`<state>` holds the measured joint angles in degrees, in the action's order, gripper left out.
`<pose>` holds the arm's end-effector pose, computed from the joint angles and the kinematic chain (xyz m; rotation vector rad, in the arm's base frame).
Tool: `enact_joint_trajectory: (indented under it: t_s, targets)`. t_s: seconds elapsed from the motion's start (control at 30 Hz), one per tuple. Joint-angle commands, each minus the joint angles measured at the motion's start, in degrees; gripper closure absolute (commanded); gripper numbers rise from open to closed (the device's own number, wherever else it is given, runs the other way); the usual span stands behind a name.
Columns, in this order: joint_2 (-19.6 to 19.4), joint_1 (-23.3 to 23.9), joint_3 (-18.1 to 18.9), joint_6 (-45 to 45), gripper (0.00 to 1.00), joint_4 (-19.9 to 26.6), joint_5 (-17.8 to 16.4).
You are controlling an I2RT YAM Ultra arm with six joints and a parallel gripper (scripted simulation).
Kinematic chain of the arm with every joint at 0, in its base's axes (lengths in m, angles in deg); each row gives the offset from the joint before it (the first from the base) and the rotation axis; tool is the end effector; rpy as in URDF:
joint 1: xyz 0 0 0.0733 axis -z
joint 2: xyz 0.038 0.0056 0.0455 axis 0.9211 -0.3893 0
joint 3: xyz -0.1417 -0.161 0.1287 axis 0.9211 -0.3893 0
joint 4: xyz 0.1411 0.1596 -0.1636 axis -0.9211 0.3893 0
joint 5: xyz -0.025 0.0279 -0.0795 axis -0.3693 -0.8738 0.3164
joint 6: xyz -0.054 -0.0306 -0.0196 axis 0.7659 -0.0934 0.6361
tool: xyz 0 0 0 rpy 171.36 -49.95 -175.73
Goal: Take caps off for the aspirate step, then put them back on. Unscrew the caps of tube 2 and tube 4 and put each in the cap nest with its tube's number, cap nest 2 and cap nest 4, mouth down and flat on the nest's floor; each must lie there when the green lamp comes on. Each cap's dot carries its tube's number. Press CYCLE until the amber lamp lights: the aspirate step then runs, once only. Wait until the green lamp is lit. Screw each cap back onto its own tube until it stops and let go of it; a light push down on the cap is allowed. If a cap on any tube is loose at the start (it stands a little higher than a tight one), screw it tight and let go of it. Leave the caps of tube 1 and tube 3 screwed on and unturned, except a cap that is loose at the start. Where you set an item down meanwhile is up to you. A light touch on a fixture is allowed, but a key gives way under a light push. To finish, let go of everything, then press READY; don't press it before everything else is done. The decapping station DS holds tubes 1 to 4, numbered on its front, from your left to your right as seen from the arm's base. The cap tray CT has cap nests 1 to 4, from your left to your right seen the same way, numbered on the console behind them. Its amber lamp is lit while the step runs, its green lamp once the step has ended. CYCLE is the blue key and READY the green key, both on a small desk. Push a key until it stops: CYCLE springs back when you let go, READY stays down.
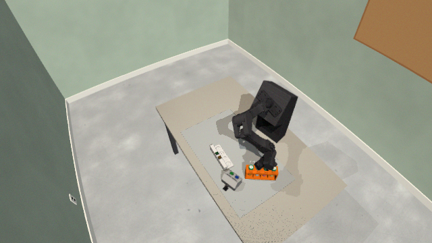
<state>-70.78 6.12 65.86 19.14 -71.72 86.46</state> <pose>0.1937 0.2858 0.0996 -0.0679 2.1264 0.2546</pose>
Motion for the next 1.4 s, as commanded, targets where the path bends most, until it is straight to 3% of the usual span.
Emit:
enact_joint_trajectory:
  t_s: [0.0, 0.47, 0.53, 1.03, 1.1, 1.37]
  targets:
    - [0.31, -0.27, 0.03, 10.35, 1.0, 0.02, 0.02]
    - [0.38, -0.3, 0.0, 50.43, 1.0, 0.07, 0.04]
    - [0.38, -0.3, 0.0, 50.43, 1.0, 0.07, 0.04]
    - [0.47, -0.35, -0.04, 93.36, 1.0, 0.15, 0.07]
    - [0.47, -0.35, -0.04, 93.36, 1.0, 0.15, 0.07]
    - [0.51, -0.38, -0.06, 116.26, 1.0, 0.19, 0.09]
